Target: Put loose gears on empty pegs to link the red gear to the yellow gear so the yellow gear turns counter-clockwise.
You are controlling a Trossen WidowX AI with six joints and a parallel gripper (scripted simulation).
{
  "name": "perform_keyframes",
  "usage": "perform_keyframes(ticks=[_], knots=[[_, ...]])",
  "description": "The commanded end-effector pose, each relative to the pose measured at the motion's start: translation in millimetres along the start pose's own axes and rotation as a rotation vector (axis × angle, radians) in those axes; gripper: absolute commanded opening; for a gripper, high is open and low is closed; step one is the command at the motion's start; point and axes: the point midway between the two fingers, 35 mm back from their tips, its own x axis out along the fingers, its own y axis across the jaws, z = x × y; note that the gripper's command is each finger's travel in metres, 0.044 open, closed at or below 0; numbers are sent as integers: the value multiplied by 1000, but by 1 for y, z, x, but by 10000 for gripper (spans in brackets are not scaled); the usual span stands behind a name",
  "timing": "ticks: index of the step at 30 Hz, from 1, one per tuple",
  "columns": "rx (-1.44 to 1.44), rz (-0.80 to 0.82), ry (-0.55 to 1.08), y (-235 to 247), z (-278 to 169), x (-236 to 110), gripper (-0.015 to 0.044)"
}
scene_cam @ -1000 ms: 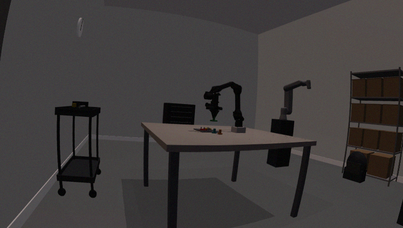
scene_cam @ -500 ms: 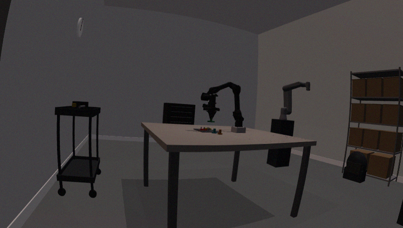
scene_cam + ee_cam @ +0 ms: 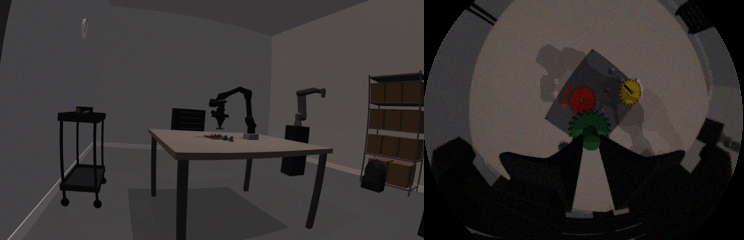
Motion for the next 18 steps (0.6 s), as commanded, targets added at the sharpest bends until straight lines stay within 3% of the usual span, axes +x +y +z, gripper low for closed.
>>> perform_keyframes(ticks=[1, 18], knots=[[-3, -1, -1, -5, 8, 3, 0], [-12, 2, -4, -25, 43, 14, 0]])
